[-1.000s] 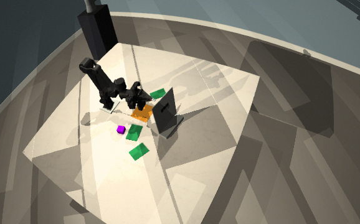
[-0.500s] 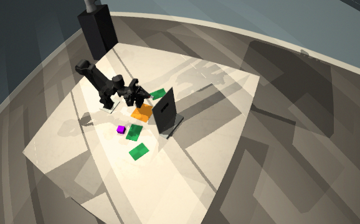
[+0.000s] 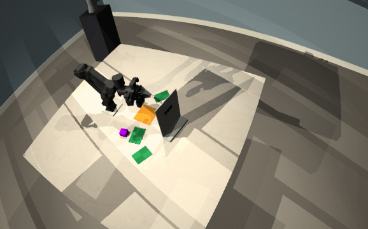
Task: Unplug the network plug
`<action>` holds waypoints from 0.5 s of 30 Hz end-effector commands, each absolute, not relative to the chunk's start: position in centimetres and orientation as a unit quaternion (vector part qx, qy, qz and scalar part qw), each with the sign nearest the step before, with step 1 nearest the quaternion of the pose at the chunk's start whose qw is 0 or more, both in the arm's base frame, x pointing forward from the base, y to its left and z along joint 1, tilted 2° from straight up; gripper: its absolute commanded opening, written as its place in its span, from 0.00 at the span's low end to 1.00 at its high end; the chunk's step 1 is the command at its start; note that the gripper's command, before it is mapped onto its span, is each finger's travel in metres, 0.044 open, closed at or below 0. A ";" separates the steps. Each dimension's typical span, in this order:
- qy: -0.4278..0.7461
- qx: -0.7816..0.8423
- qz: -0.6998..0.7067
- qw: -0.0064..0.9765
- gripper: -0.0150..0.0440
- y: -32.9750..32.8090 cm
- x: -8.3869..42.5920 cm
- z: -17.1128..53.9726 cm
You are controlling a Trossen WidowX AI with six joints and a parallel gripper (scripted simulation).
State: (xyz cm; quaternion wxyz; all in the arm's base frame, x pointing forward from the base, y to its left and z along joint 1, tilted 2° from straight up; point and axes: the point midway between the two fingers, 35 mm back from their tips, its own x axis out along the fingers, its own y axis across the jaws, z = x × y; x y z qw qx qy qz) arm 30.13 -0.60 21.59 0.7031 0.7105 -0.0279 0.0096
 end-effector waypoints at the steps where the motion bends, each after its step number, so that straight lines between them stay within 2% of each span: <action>1: -0.031 0.711 0.010 0.703 0.25 -0.6 29.8 22.2; 15: 0.060 0.706 -0.068 0.702 0.25 -0.2 30.3 18.9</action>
